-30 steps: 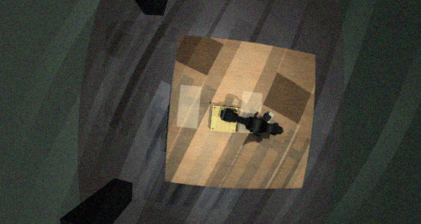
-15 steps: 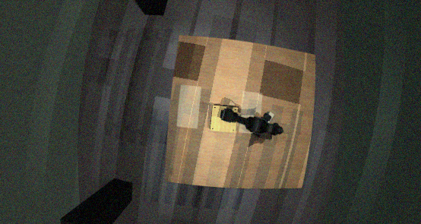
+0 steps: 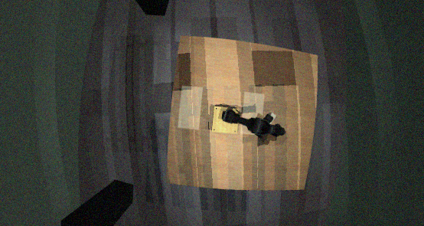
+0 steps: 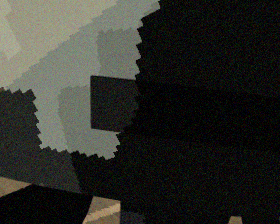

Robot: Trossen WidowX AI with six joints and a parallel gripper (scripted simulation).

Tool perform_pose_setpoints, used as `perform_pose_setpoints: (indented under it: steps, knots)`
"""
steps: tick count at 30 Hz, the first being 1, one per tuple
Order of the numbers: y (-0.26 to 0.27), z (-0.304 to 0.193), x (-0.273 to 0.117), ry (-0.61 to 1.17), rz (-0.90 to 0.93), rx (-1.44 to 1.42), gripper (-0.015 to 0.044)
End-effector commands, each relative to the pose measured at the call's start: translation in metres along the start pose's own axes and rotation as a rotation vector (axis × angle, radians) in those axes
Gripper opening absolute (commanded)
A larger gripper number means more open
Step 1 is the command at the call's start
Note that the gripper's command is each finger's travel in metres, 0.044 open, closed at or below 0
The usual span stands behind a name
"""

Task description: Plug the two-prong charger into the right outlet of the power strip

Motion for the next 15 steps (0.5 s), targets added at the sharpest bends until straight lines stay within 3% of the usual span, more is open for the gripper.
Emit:
perform_pose_setpoints:
  steps: [1, 3, 15]
  knots:
    - [0.0000, 0.0003, 0.0000, -0.001, 0.000, 0.000, 0.0394]
    - [0.0000, 0.0001, 0.0000, -0.002, 0.000, 0.000, 0.0440]
    - [0.0005, -0.0028, 0.0003, -0.011, -0.002, 0.000, 0.0440]
Point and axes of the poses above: the point midway between the two fingers, 35 mm back from their tips, its own x axis out along the fingers, its own y axis across the jaws, z = x × y, the point moved 2 cm from there along -x, back along the fingers, and after that the axes turned 8 degrees about -x, right-handed, at the moved point
